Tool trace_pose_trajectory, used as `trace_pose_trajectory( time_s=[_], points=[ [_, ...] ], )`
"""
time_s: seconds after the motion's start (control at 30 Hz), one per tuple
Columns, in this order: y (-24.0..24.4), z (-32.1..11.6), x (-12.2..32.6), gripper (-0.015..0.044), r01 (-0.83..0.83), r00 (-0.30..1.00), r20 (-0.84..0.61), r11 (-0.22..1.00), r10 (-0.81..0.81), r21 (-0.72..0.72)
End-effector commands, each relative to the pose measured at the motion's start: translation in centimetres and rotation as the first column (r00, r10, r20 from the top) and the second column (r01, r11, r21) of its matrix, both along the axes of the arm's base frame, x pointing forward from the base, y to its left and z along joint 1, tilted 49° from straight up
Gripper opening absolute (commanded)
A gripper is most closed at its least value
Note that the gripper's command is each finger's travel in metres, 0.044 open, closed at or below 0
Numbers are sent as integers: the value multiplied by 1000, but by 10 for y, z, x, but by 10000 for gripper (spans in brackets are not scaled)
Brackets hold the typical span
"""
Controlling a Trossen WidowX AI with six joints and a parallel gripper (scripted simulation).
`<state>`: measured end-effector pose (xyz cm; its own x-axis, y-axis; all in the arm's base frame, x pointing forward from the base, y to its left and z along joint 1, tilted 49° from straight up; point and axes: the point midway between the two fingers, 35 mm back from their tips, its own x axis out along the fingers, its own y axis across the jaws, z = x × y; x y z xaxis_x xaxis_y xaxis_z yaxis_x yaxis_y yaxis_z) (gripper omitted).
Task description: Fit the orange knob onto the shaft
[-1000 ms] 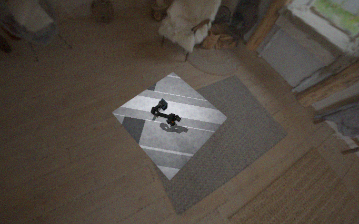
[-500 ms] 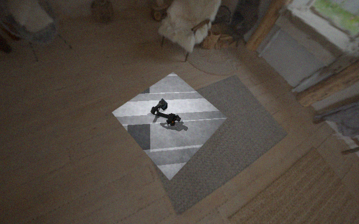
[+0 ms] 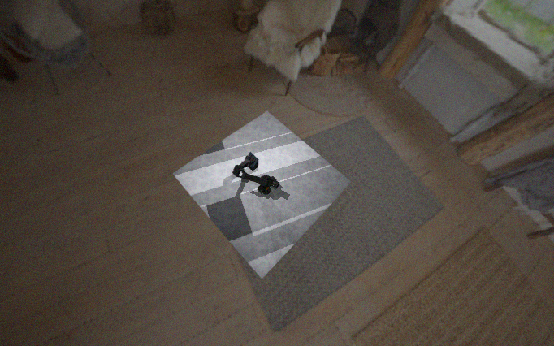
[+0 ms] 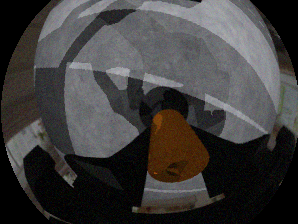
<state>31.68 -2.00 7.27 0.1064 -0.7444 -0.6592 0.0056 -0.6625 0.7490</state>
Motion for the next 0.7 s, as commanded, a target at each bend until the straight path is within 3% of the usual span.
trace_pose_trajectory(
  time_s=[0.0, 0.67],
  points=[
    [0, 0, -1, 0, -13, 1000, -10, 1000, 13, -2],
    [0, -1, -1, 0, -13, 1000, -10, 1000, 13, -2]
  ],
)
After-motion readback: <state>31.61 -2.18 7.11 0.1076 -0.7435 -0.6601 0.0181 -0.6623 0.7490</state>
